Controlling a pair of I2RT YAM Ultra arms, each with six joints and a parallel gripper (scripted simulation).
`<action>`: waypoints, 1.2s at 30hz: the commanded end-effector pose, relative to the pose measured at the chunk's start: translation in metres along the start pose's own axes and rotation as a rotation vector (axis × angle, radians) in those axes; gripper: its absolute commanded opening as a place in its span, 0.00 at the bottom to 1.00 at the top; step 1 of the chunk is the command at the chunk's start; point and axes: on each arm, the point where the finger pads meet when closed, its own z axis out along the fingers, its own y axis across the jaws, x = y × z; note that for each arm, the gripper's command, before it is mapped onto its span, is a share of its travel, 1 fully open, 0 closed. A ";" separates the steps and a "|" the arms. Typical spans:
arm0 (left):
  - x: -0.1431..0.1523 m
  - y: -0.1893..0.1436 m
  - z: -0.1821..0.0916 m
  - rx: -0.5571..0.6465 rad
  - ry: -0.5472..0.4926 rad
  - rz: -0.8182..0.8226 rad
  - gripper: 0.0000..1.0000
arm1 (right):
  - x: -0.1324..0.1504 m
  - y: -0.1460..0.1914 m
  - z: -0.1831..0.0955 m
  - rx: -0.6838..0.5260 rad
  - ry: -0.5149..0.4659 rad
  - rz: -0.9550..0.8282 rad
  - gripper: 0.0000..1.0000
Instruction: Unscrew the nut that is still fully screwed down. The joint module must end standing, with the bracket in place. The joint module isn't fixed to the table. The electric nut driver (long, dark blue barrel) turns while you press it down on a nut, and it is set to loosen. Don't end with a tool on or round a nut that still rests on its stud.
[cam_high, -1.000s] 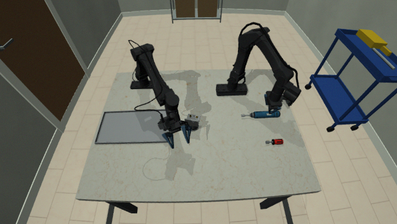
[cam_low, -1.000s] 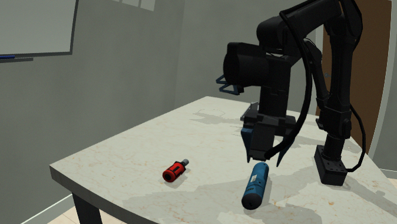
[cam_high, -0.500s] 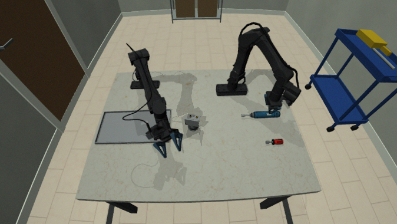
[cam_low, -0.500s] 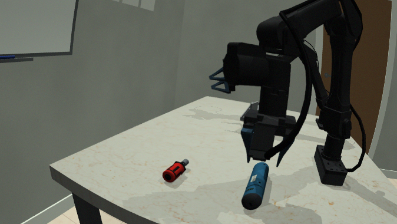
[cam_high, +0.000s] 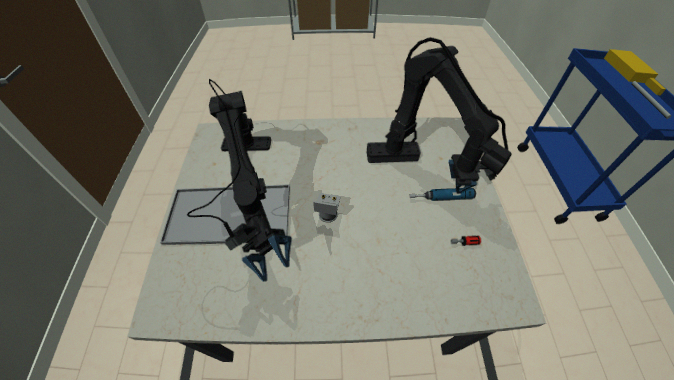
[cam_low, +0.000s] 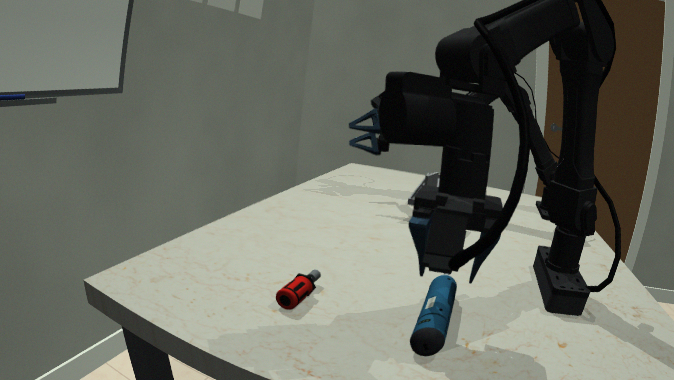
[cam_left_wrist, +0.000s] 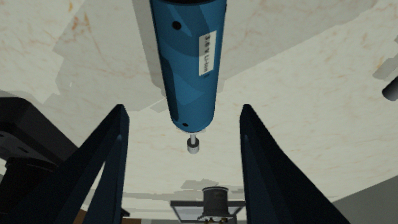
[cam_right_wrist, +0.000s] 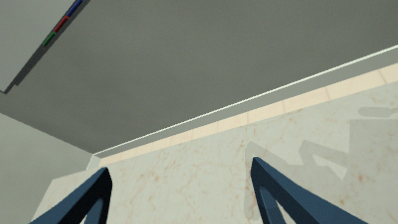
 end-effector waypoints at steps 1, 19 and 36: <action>-0.009 -0.007 -0.018 0.045 -0.044 0.005 0.65 | -0.039 0.000 0.005 -0.090 -0.057 0.005 0.86; -0.009 -0.007 -0.018 0.045 -0.044 0.005 0.65 | -0.092 -0.062 -0.004 -0.203 -0.095 -0.014 0.86; -0.009 -0.007 -0.018 0.045 -0.044 0.005 0.65 | -0.133 -0.123 -0.031 -0.294 -0.117 -0.069 0.86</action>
